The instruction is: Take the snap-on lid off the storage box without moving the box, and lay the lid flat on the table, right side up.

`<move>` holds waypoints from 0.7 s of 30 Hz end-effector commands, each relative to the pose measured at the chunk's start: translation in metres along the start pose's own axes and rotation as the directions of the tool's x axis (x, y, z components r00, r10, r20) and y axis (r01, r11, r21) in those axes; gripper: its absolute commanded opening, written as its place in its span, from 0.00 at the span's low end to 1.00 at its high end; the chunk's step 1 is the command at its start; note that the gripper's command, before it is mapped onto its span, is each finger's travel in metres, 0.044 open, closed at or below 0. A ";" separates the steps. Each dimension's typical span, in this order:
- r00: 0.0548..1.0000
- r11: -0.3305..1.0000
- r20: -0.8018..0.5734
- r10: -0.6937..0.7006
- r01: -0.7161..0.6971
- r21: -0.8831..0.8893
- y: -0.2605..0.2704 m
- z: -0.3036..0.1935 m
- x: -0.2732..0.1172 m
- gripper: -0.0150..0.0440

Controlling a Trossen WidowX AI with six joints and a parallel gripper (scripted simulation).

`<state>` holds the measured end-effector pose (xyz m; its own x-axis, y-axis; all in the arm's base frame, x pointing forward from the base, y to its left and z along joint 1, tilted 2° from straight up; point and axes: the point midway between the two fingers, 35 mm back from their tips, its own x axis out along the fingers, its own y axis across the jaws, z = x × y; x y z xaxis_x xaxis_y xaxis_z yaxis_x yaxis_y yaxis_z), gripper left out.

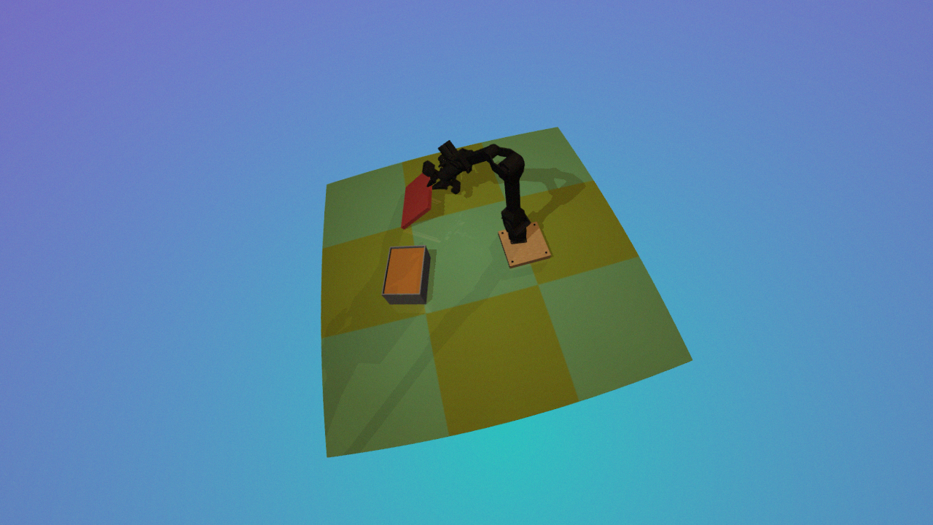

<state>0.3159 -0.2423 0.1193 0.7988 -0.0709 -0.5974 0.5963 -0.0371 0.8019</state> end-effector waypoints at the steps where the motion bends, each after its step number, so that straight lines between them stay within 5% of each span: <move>1: 1.000 1.000 -0.007 -0.024 0.024 0.020 -0.012 -0.002 0.006 0.25; 21: 1.000 0.999 -0.007 -0.024 0.024 0.021 -0.025 -0.002 0.016 0.25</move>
<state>0.3167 -0.2450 0.1089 0.8066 -0.0807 -0.5855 0.5854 -0.0274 0.8102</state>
